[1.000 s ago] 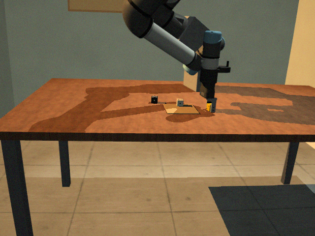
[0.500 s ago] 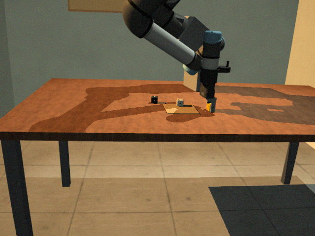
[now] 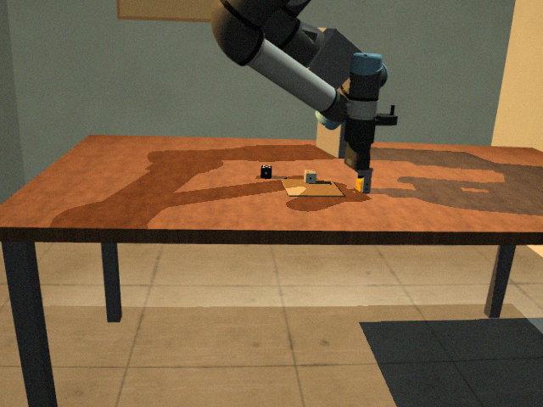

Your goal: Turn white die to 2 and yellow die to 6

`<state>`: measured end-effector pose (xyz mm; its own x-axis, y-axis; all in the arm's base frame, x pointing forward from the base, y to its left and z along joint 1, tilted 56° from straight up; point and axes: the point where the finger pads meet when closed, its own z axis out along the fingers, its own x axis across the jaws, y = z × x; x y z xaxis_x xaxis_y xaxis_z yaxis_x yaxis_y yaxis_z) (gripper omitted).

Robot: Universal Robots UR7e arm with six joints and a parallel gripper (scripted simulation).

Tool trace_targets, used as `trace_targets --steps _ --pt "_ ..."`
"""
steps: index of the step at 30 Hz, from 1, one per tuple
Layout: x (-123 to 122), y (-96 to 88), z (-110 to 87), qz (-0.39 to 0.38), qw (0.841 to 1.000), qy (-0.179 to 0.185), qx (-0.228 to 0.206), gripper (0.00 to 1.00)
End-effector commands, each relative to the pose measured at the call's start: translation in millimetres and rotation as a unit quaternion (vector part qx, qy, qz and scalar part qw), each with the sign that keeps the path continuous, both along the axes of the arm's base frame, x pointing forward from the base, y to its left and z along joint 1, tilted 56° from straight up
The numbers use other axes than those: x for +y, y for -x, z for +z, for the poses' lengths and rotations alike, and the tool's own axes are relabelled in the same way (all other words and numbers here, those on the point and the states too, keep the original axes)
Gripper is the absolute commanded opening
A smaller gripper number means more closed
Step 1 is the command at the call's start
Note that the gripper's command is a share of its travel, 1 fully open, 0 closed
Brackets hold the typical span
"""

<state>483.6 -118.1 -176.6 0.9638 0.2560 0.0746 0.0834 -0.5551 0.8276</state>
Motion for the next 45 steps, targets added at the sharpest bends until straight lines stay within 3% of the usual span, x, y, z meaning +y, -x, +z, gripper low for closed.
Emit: trace_targets --steps 1,21,32,45 --pt "0.4 -0.2 0.3 0.0 1.0 0.0 0.0 0.57" --pt "2.6 0.5 1.8 0.0 1.0 0.0 0.0 0.57" --pt "49.0 15.4 34.4 0.0 1.0 0.0 0.0 0.57" --pt "79.3 25.1 55.8 0.0 1.0 0.0 0.0 0.57"
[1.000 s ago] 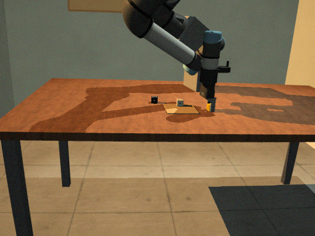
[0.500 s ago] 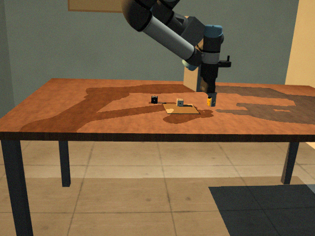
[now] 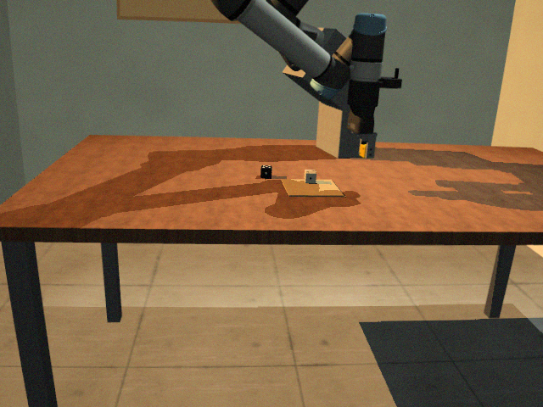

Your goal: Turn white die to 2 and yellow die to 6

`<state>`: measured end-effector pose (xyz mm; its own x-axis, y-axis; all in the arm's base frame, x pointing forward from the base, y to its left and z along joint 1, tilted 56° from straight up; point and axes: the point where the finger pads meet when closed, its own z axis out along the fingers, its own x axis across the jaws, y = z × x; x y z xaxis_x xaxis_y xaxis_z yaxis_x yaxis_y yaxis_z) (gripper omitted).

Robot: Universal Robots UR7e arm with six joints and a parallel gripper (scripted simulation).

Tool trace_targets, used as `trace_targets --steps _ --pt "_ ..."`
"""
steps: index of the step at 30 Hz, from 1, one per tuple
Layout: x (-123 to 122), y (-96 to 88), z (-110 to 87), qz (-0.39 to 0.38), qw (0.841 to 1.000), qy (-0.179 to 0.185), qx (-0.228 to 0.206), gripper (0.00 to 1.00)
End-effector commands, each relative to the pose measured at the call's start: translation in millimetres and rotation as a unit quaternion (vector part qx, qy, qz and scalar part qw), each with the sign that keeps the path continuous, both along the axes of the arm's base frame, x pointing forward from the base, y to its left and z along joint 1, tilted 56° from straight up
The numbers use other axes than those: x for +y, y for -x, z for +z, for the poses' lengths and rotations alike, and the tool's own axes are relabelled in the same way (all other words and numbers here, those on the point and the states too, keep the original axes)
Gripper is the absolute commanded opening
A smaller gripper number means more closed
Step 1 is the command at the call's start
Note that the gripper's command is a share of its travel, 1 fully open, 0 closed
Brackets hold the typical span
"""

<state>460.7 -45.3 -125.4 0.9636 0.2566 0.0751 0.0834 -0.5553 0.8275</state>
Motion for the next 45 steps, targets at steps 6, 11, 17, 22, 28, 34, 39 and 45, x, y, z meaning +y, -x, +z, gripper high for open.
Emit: trace_targets --steps 6,11,17,22,28,34,39,45 --pt "6.7 2.3 4.7 0.0 1.0 0.0 0.0 0.57" --pt "6.6 2.3 4.8 0.0 1.0 0.0 0.0 0.57" --pt "-7.7 -5.8 29.8 -0.014 1.0 -0.008 -0.019 0.57" --pt "-31.9 -14.7 70.3 -0.036 0.998 -0.019 -0.049 0.57" --pt "-59.2 -18.6 114.5 -0.058 0.994 -0.027 -0.083 0.57" --pt "-66.1 -18.7 125.6 -0.064 0.993 -0.029 -0.091 0.57" --pt "-66.1 -18.7 125.6 -0.064 0.993 -0.029 -0.091 0.57" --pt "-66.1 -18.7 125.6 -0.064 0.993 -0.029 -0.091 0.57"
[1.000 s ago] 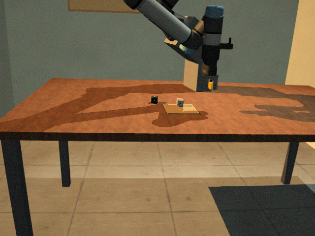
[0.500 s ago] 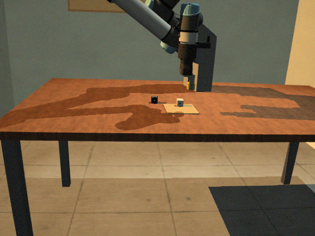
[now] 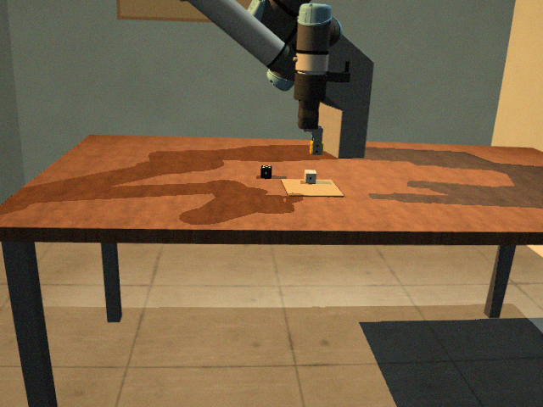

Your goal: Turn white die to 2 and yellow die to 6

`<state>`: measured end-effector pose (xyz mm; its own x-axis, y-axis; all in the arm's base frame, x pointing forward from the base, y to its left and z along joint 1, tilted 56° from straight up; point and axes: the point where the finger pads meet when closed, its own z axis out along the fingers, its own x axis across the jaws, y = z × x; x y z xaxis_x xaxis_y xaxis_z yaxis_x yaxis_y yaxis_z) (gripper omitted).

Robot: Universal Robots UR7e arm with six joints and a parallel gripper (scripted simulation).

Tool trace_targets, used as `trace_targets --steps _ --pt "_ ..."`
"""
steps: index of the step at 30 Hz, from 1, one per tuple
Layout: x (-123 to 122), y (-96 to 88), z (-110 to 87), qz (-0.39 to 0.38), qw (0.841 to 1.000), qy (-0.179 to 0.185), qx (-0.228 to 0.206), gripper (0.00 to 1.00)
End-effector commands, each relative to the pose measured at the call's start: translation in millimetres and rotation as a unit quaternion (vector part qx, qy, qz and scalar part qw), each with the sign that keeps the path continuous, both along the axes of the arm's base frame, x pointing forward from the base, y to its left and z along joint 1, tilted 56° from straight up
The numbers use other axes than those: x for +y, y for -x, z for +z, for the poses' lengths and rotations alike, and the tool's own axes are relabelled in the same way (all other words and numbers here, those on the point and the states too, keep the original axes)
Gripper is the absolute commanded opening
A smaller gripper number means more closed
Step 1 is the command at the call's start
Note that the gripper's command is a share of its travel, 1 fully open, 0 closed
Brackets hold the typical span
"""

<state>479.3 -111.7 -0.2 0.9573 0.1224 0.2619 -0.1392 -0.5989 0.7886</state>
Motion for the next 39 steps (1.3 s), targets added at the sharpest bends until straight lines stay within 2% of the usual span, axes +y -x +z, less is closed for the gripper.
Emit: trace_targets --steps 1,12,27,39 --pt "0.2 -0.2 0.3 0.0 1.0 0.0 0.0 0.57" --pt "-11.6 -4.0 -8.0 0.0 1.0 0.0 0.0 0.57" --pt "-64.3 -21.1 -45.0 0.0 1.0 0.0 0.0 0.57" --pt "-75.4 -24.7 -52.9 0.0 1.0 0.0 0.0 0.57"
